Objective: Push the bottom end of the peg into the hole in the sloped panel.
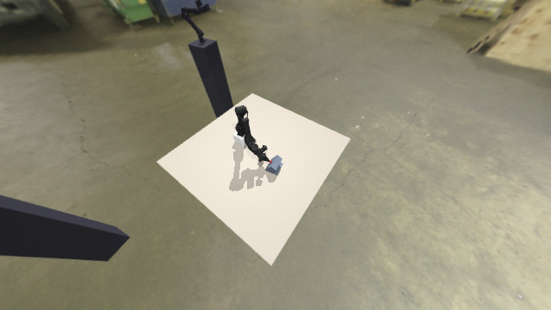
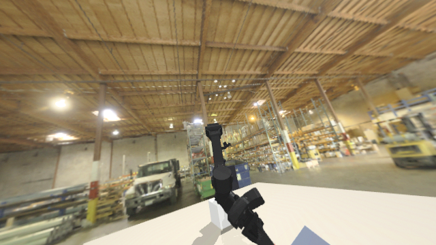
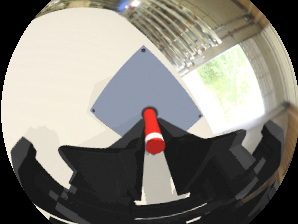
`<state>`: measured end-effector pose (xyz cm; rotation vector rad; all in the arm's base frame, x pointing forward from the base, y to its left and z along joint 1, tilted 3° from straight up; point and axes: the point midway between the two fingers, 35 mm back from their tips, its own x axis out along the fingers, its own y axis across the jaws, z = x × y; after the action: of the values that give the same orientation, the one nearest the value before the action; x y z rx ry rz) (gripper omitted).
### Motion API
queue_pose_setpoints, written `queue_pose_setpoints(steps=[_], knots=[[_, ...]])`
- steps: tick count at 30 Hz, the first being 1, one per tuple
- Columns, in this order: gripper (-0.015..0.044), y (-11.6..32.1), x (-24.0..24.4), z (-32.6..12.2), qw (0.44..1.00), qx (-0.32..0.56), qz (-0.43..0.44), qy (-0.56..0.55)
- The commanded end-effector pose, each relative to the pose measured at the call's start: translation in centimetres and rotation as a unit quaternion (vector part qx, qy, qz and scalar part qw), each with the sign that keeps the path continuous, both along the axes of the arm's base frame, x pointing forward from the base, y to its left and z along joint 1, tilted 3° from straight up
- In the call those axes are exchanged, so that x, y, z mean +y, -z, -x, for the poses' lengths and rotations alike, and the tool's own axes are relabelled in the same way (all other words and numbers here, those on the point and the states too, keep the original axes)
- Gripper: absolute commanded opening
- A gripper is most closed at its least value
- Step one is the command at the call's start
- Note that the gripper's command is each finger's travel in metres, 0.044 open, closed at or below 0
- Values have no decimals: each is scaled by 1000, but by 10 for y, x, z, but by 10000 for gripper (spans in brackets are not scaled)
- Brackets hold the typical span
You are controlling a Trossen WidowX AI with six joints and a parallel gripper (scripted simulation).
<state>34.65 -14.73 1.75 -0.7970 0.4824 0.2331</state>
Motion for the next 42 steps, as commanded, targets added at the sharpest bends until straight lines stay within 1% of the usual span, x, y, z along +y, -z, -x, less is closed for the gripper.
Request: queue_pose_setpoints(steps=[1, 17, 34, 42], knots=[[0, 0, -1, -3, 1000, -1, -1, 2], [0, 1, 0, -3, 1000, 1, 0, 0], [440, 0, -1, -1, 1000, 1, 0, 0], [440, -5, -2, 6, 1000, 1, 0, 0]])
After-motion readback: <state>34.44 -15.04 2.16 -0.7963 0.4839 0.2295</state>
